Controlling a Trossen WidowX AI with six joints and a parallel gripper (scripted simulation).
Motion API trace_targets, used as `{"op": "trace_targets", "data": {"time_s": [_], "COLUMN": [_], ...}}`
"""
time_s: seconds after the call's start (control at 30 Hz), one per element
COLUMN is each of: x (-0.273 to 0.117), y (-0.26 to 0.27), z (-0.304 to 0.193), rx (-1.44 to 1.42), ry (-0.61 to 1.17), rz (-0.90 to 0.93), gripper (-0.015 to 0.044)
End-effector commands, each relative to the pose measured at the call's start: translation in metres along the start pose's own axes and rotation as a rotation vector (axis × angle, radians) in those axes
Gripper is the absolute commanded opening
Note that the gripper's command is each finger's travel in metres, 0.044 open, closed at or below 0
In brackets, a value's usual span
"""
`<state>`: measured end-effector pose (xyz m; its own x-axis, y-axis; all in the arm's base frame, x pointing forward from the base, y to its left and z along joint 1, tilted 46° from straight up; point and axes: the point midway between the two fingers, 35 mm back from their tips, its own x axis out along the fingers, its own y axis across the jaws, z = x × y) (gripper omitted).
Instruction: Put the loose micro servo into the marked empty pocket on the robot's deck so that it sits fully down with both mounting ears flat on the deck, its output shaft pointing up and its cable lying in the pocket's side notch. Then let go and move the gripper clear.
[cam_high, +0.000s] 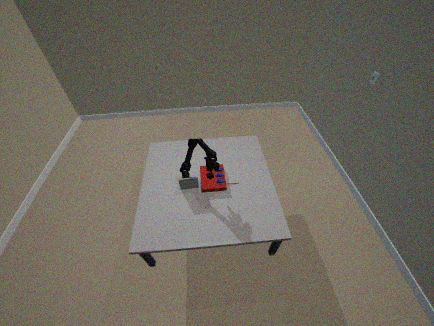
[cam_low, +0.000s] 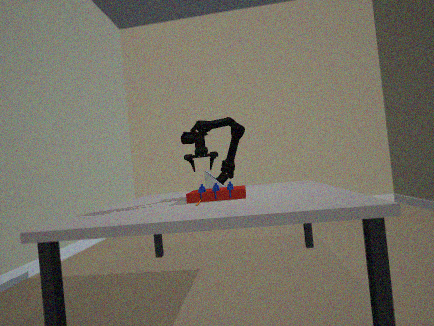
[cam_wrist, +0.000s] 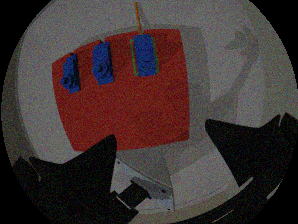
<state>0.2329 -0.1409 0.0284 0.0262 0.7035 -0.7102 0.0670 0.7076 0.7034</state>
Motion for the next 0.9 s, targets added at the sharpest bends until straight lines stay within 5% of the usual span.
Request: {"op": "trace_targets", "data": {"time_s": [0.0,0.2,0.87], "x": [-0.007,-0.041,-0.041], "y": [0.000,-0.004,-0.004], "z": [-0.002,0.000,0.000], "rx": [0.011,0.087,0.087], "ry": [0.008,0.004,0.004], "rz": [0.006,0.028,0.028], "gripper": [0.0440,0.0440,0.0440]}}
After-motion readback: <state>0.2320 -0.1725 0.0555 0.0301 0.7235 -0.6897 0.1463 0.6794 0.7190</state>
